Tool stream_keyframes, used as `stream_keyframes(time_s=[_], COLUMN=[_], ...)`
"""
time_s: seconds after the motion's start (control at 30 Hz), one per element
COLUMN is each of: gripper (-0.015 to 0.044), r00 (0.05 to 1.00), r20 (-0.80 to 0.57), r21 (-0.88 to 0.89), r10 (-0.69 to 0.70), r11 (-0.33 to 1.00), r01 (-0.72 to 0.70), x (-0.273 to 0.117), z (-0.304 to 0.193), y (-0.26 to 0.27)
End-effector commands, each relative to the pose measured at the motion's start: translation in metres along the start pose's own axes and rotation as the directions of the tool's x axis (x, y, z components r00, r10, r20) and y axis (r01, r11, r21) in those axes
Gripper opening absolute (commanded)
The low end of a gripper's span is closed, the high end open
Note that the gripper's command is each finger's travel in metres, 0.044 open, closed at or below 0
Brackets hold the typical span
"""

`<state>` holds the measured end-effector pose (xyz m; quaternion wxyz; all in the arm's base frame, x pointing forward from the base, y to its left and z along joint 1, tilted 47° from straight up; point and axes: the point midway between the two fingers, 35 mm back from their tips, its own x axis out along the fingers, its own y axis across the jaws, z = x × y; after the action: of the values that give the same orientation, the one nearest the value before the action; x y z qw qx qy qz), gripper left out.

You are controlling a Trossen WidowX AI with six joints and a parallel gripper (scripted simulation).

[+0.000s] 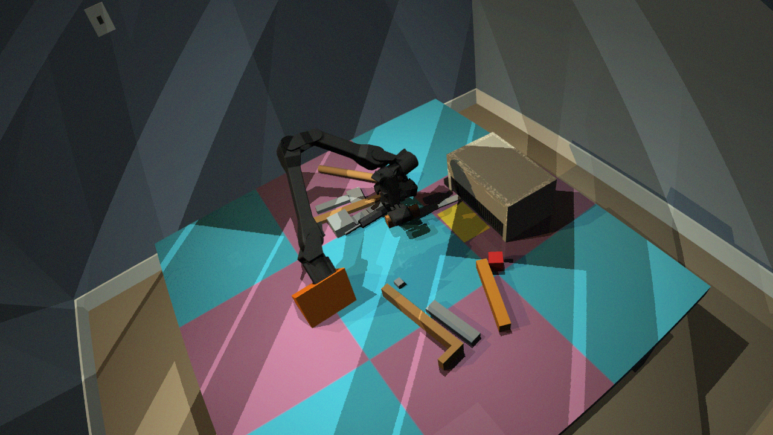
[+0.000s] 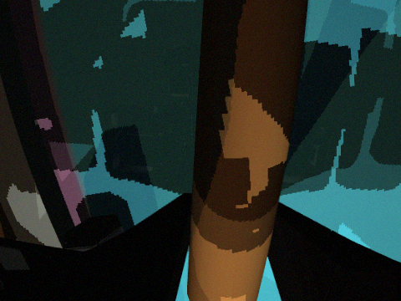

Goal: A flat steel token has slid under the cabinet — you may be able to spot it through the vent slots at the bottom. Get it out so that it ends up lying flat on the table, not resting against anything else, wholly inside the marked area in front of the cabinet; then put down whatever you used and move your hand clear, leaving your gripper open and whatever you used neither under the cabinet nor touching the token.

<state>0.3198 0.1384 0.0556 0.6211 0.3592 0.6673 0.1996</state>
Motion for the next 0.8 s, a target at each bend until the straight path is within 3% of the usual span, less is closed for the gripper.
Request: stream_keyframes(time_s=[0.0, 0.77], gripper=[0.0000, 0.0000], r00=[1.000, 1.000], r20=[0.000, 0.001], r21=[-0.003, -0.004], r10=[0.002, 0.002], r11=[1.000, 1.000], r01=[-0.002, -0.002], x=[0.000, 0.000], z=[0.006, 0.031], y=[0.000, 0.001])
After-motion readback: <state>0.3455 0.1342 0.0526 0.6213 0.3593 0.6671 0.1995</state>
